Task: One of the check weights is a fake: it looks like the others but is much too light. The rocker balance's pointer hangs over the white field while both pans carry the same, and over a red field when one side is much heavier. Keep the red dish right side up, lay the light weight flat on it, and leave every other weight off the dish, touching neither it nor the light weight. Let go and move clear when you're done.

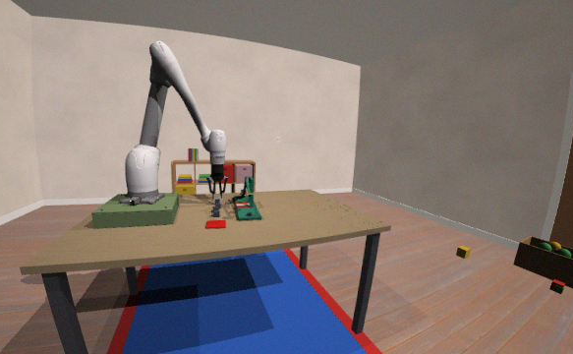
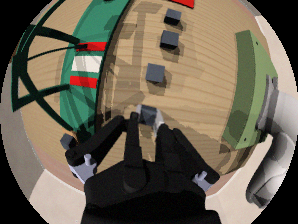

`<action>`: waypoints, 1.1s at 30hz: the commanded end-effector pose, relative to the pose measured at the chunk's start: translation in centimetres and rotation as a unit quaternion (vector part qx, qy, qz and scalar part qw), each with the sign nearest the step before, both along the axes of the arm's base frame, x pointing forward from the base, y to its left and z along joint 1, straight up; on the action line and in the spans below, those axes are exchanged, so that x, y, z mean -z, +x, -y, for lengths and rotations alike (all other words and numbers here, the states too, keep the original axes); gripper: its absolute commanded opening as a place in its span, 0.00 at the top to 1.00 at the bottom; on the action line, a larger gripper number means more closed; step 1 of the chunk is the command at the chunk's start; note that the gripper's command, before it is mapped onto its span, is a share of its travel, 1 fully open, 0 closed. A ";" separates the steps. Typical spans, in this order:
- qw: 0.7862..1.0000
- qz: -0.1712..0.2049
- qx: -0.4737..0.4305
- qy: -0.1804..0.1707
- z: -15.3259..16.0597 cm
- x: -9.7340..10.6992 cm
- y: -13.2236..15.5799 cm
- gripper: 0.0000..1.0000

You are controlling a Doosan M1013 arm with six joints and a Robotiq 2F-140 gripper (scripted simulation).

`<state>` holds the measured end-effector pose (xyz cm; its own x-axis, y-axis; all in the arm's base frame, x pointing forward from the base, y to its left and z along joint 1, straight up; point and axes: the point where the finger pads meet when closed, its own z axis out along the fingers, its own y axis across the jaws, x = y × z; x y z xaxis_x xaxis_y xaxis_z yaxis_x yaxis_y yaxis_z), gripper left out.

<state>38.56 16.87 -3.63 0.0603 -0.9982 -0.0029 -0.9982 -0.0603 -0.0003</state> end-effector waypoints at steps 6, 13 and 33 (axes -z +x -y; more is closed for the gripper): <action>1.000 0.002 0.000 0.000 0.1 0.1 0.1 0.76; 1.000 0.002 0.000 0.000 0.1 0.1 0.1 0.76; 1.000 0.002 0.000 0.000 0.1 0.1 0.1 0.65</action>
<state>38.56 16.87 -3.64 0.0603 -0.9982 -0.0029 -0.9982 -0.0603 -0.0004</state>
